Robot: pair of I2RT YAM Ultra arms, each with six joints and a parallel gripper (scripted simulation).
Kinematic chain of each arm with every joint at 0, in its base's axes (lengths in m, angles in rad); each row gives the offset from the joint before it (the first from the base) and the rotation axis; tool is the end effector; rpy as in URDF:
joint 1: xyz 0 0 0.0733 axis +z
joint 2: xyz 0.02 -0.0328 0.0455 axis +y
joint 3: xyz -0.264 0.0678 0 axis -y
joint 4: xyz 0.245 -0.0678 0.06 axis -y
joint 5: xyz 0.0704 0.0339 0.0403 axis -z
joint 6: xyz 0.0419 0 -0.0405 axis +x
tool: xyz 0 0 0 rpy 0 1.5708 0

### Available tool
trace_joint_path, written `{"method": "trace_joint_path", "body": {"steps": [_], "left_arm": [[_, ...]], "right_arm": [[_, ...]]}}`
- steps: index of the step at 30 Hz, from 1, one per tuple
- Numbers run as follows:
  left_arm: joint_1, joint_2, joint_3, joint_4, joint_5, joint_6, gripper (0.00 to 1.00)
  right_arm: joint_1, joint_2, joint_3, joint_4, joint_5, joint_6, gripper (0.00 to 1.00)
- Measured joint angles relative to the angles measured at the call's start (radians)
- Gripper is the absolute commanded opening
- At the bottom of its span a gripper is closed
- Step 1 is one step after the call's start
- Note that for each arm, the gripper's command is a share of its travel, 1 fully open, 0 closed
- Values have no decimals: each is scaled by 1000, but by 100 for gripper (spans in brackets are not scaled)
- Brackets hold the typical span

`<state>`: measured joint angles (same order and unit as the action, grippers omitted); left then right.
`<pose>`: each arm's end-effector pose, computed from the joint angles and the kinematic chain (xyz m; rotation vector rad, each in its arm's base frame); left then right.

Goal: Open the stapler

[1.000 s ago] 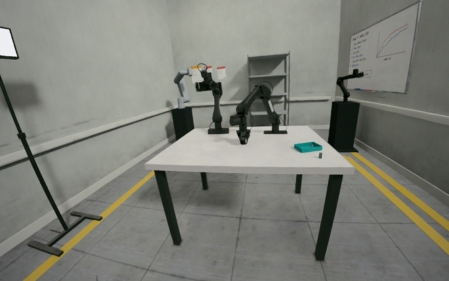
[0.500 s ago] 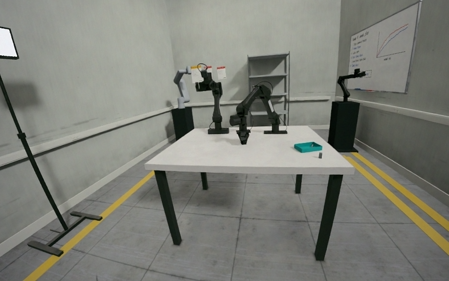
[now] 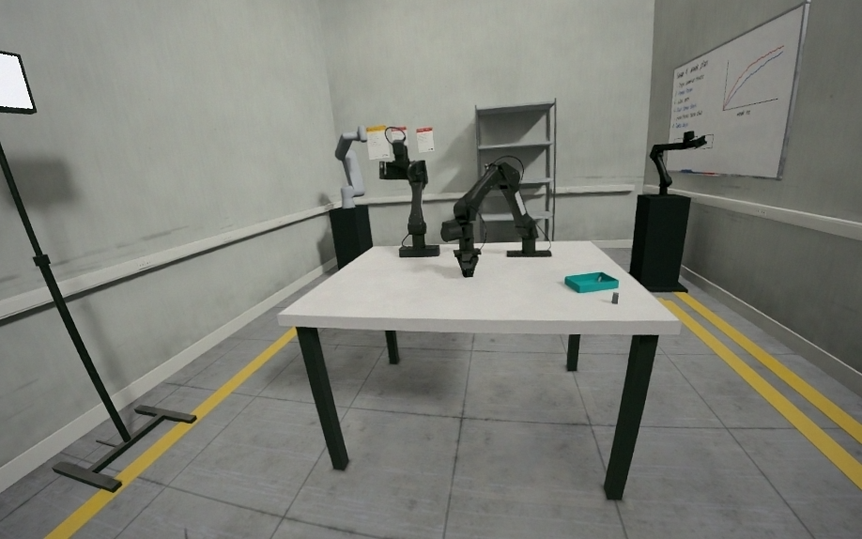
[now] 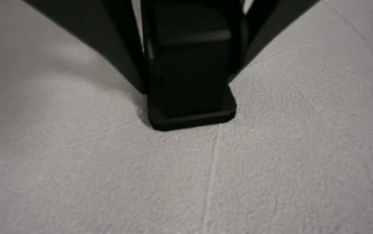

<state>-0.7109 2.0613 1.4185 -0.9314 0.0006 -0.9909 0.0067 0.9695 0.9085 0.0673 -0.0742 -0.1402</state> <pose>0.2855 -0.2444 0.1405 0.4380 -3.1082 -0.0034 0.2310 0.0058 0.3820 -0.1730 1.5551 -0.0470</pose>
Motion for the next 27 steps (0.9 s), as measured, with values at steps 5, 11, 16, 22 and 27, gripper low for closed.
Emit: {"method": "trace_joint_path", "body": {"steps": [5, 11, 16, 22, 27], "left_arm": [[0, 0, 0, 0, 0, 0, 29], [0, 0, 0, 0, 0, 0, 29], [0, 0, 0, 0, 0, 0, 29], [0, 0, 0, 0, 0, 0, 29], [0, 0, 0, 0, 0, 0, 29]], "right_arm": [[9, -137, -179, 14, -82, -140, 100], [24, -291, -355, 14, -180, -319, 100], [58, -449, -501, -41, -249, -487, 100], [123, -615, -614, -159, -279, -684, 100], [193, -735, -652, -277, -249, -824, 100]]}}
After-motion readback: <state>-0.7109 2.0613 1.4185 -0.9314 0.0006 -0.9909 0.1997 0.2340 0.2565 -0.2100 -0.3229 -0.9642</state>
